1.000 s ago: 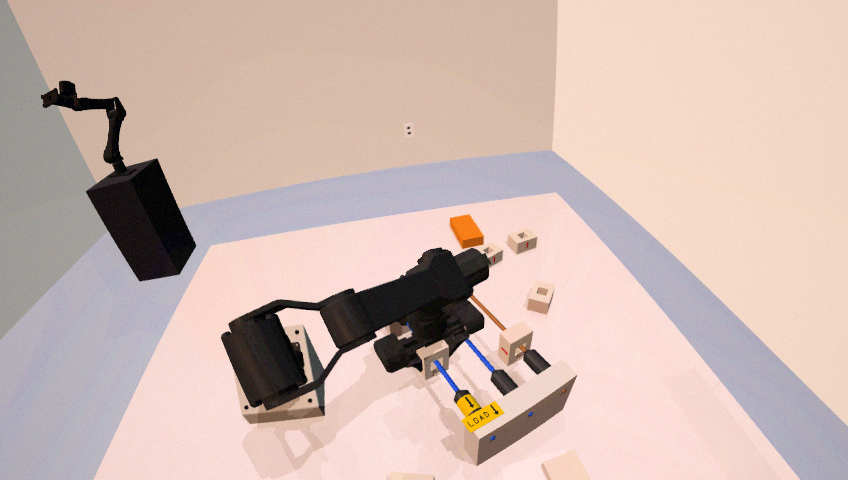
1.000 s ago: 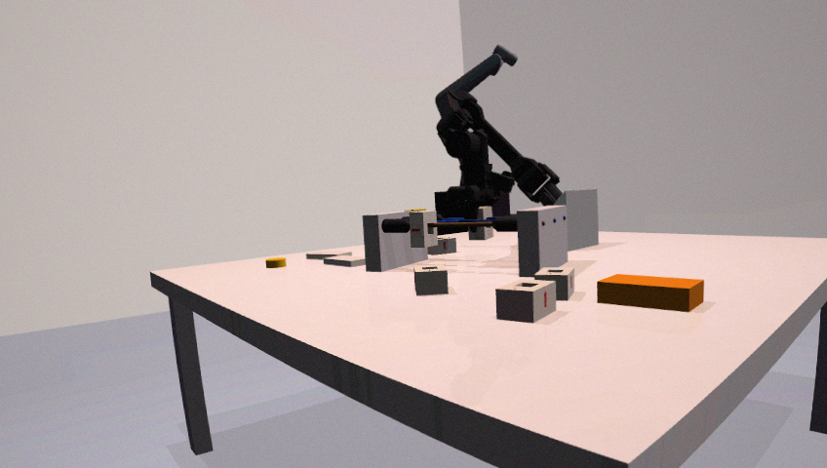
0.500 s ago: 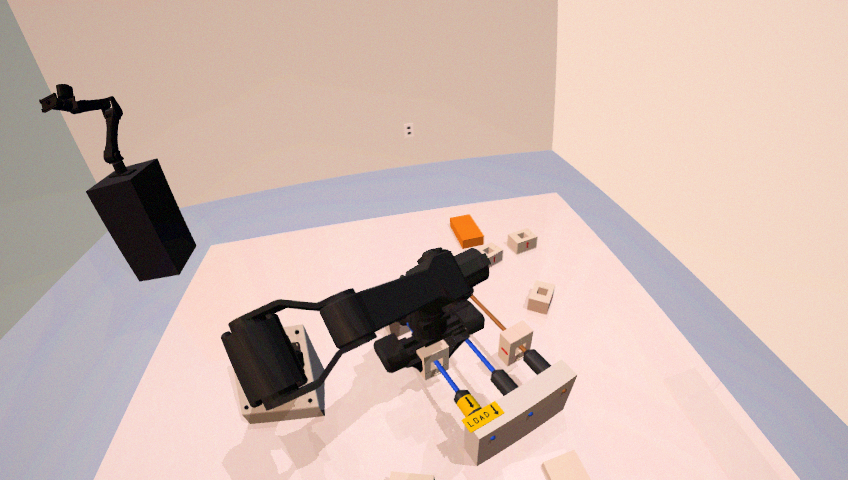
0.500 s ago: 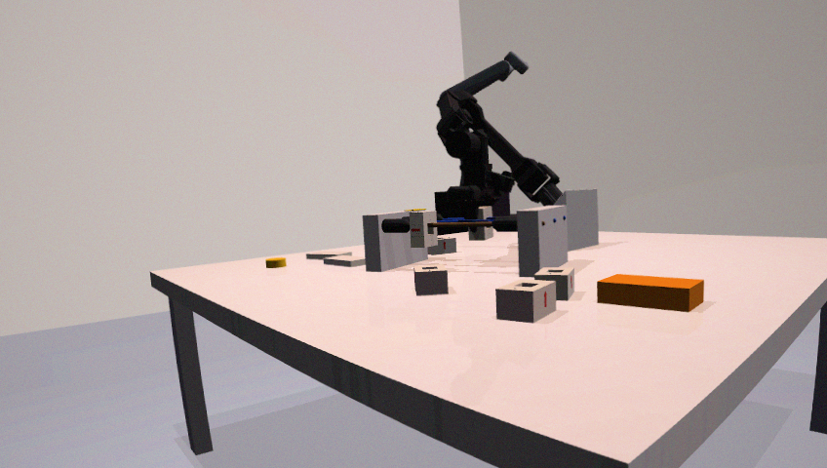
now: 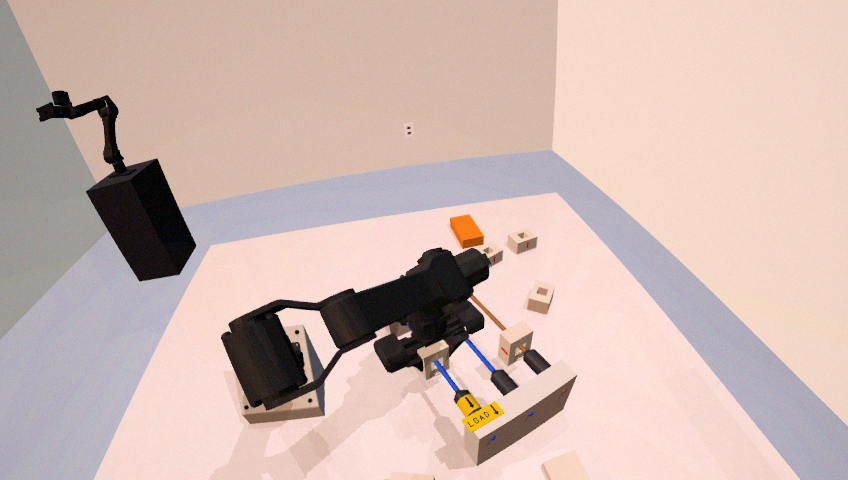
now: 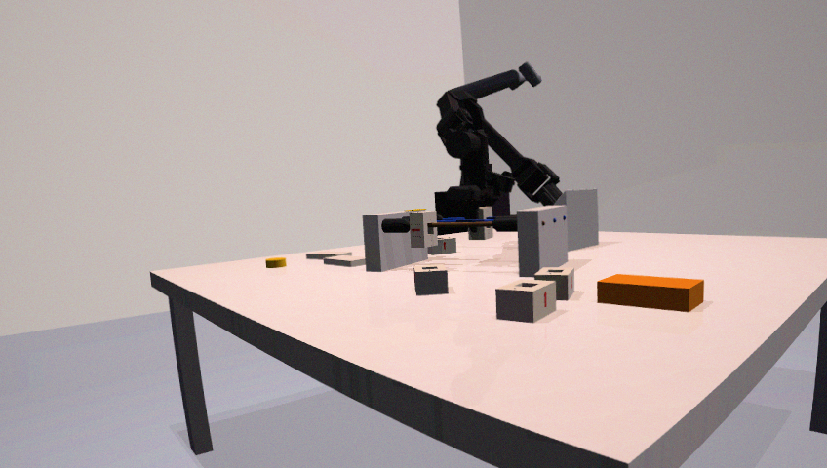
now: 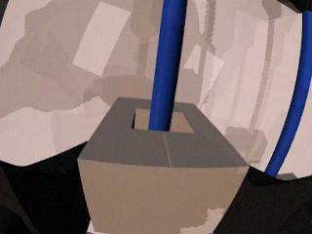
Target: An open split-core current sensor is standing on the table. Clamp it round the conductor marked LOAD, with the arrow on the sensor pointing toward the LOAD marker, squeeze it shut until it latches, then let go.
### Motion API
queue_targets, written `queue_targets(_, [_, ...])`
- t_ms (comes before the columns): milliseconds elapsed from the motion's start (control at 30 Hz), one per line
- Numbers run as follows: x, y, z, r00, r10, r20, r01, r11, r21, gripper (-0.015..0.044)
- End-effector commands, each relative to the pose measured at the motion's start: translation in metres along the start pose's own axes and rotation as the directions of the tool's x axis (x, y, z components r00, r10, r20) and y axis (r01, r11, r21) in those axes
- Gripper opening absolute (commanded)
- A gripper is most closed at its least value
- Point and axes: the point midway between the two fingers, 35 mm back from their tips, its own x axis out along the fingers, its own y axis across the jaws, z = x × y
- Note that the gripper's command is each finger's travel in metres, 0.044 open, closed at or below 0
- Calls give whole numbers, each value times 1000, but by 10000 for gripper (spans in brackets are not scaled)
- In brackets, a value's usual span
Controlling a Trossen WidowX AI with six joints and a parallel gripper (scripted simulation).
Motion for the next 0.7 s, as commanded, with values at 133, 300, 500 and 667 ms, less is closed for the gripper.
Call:
queue_targets(133, [0, 0, 0, 1000, 0, 0, 0, 1000, 0, 164])
queue_targets(300, [0, 0, 0, 1000, 0, 0, 0, 1000, 0, 131])
queue_targets(500, [-1, 0, 0, 1000, -2, 1, 2, 1000, 2, 32])
queue_targets(667, [-1, 1, 0, 1000, 1, -1, -1, 1000, 0, 0])
